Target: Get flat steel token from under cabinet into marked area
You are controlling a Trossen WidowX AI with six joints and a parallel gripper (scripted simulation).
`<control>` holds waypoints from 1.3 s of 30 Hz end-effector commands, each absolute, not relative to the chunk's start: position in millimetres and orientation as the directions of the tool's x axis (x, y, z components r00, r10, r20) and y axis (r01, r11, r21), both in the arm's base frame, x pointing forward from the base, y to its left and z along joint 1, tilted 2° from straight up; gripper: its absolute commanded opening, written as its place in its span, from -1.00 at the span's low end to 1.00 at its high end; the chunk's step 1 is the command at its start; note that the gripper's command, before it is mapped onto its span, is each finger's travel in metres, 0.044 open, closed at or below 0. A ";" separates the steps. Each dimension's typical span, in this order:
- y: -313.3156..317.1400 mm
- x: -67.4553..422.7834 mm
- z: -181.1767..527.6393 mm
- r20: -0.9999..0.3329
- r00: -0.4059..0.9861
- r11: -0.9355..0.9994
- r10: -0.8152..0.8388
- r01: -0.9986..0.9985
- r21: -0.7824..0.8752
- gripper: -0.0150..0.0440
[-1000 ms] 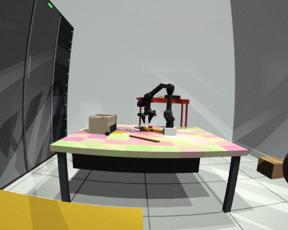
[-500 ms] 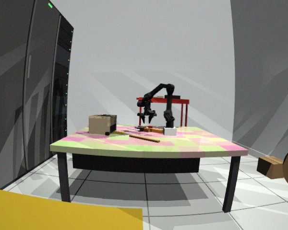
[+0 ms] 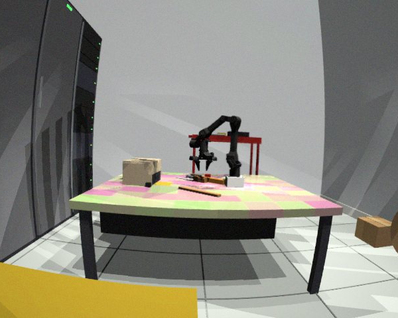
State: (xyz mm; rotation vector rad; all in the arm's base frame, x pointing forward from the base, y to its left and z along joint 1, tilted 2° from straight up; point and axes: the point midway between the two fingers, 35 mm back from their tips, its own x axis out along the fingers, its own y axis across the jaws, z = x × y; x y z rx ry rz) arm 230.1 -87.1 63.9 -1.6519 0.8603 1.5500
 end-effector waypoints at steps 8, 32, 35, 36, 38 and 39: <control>-87.1 229.7 63.9 -0.998 0.058 -0.450 -0.004 -0.892 -0.050 0.42; -87.1 230.0 63.9 -0.998 0.058 -0.275 -0.004 -0.960 -0.055 0.42; -87.1 230.0 63.9 -0.998 0.058 -0.252 -0.004 -0.966 -0.056 0.42; -87.1 230.0 63.9 -0.998 0.058 -0.245 -0.004 -0.968 -0.056 0.42; -87.1 230.1 64.0 -0.998 0.058 -0.229 -0.004 -0.972 -0.056 0.42; -87.1 230.1 64.0 -0.998 0.058 -0.222 -0.004 -0.973 -0.056 0.42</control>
